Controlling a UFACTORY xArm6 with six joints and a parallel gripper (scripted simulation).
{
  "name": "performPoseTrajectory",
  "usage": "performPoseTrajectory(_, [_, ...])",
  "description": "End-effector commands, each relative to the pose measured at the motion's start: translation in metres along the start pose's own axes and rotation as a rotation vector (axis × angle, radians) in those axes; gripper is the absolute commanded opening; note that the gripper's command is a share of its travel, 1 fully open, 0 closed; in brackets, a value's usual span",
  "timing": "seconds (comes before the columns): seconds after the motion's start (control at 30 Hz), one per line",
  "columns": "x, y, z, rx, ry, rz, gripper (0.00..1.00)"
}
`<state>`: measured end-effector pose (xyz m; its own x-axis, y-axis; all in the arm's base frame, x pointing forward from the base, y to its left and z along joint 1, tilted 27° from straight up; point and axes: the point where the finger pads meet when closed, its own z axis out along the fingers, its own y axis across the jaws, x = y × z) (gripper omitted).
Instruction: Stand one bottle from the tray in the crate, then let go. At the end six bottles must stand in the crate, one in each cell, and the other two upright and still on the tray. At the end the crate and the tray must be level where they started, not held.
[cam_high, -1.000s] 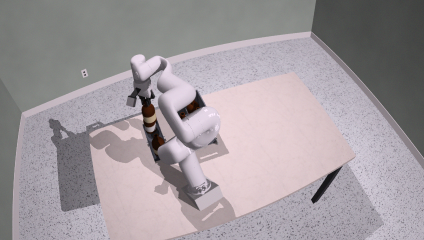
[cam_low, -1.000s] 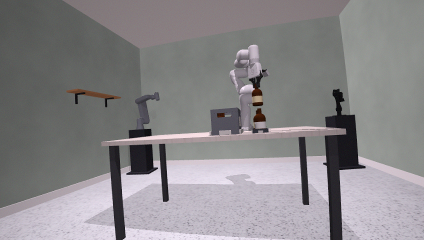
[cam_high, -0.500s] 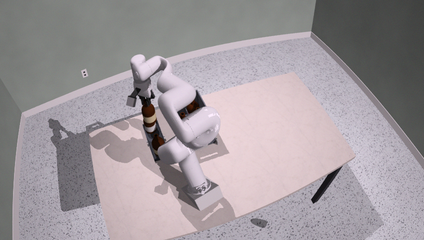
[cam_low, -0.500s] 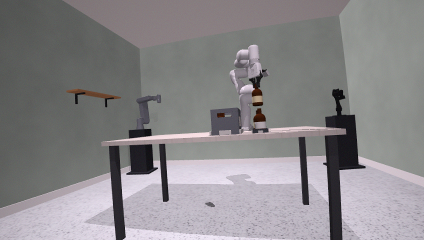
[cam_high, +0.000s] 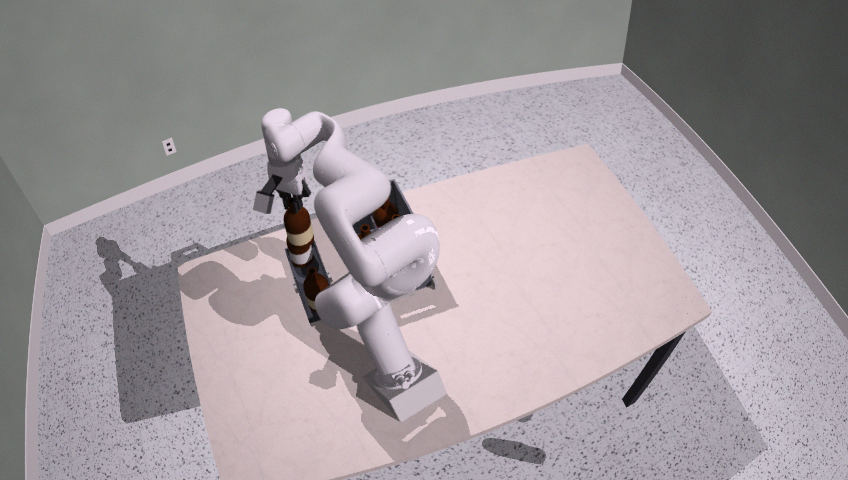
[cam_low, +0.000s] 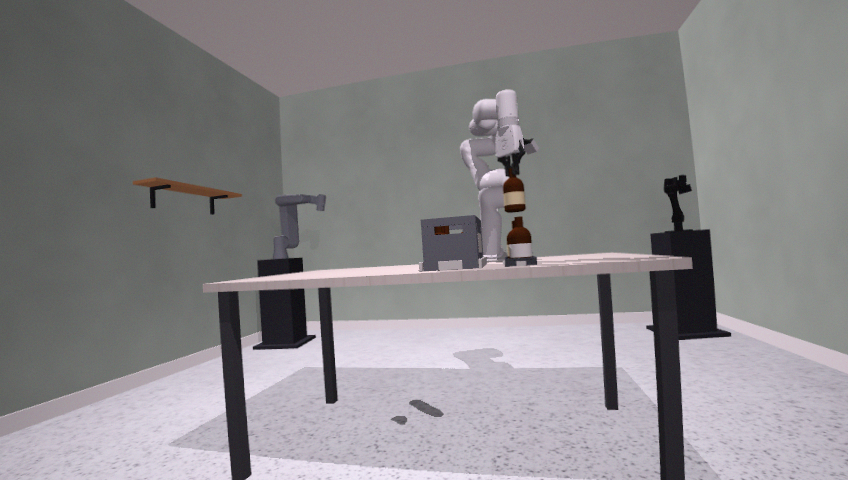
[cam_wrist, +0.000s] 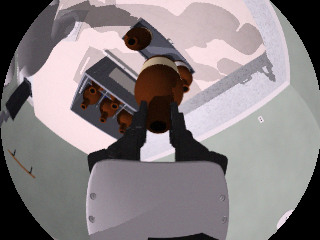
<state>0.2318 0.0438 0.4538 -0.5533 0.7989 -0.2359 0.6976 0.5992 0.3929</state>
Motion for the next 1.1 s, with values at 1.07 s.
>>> performPoseTrajectory(1.07, [-0.025, -0.009, -0.001, -0.004, -0.002, 0.0, 0.0])
